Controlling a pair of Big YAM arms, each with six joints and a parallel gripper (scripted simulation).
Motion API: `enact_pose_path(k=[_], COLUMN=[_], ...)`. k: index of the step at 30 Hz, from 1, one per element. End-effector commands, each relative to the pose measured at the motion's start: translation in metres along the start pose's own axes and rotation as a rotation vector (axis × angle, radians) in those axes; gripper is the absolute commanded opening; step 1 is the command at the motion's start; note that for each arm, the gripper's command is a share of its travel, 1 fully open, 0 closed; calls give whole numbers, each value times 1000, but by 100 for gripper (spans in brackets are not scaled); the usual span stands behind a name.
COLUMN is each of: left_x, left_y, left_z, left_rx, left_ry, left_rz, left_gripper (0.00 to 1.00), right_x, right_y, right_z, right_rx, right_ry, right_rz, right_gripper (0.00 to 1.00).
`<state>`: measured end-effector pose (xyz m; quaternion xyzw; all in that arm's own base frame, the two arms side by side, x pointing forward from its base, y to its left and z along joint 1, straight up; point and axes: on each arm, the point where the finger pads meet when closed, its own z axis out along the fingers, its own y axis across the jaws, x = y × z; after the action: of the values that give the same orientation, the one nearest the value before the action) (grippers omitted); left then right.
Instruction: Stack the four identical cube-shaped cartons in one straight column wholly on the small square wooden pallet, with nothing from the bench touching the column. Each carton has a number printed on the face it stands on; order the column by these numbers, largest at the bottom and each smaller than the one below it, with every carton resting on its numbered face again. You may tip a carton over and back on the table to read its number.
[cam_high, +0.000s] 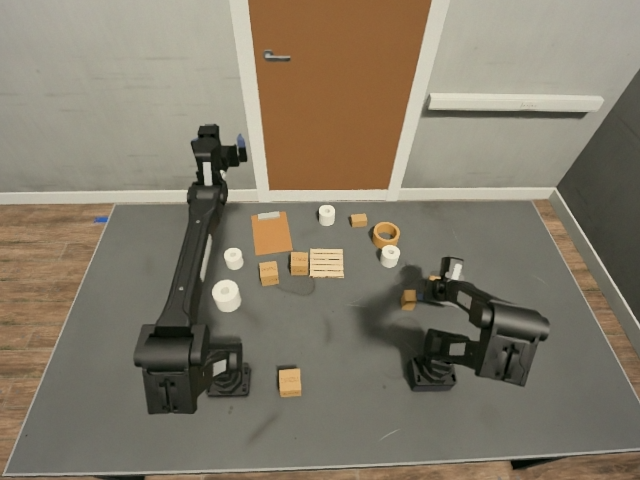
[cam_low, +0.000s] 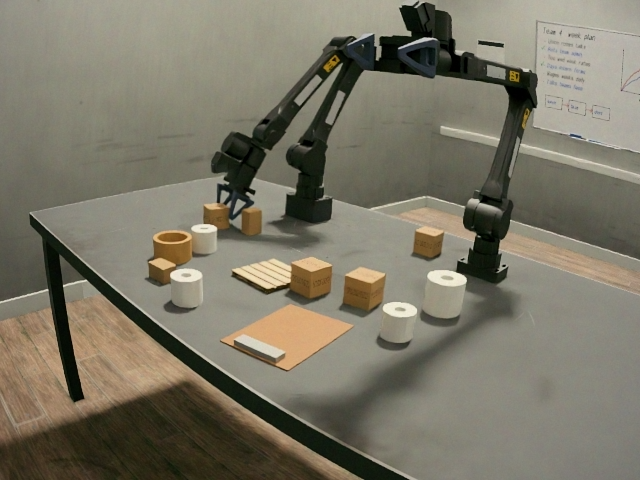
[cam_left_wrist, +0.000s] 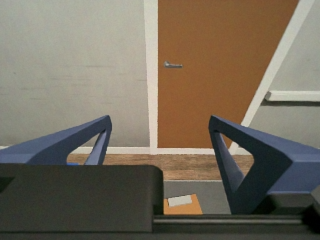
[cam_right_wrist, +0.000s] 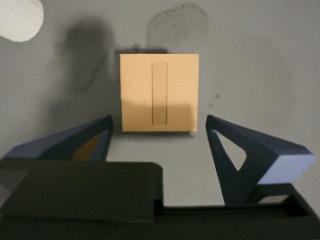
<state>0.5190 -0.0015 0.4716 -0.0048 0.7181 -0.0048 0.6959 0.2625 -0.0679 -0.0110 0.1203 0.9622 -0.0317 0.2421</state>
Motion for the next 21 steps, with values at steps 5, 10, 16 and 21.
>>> enact_pose_path(k=[5,10,16,21], left_x=[-27,-27,-27,-27], left_y=[1,1,1,1], left_z=[-2,-2,-2,-2], left_rx=[0,0,0,0], left_ry=[-42,-42,-42,-42], left_rz=[14,14,14,14], left_gripper=[100,100,100,100], right_x=[-38,-25,-17,-60], right_y=[0,1,1,19], right_z=[-55,-63,-58,-65], right_rx=[-2,-1,-1,-55], right_ry=[-54,-29,-5,-94], right_rz=[1,4,4,-118], right_gripper=[100,100,100,83])
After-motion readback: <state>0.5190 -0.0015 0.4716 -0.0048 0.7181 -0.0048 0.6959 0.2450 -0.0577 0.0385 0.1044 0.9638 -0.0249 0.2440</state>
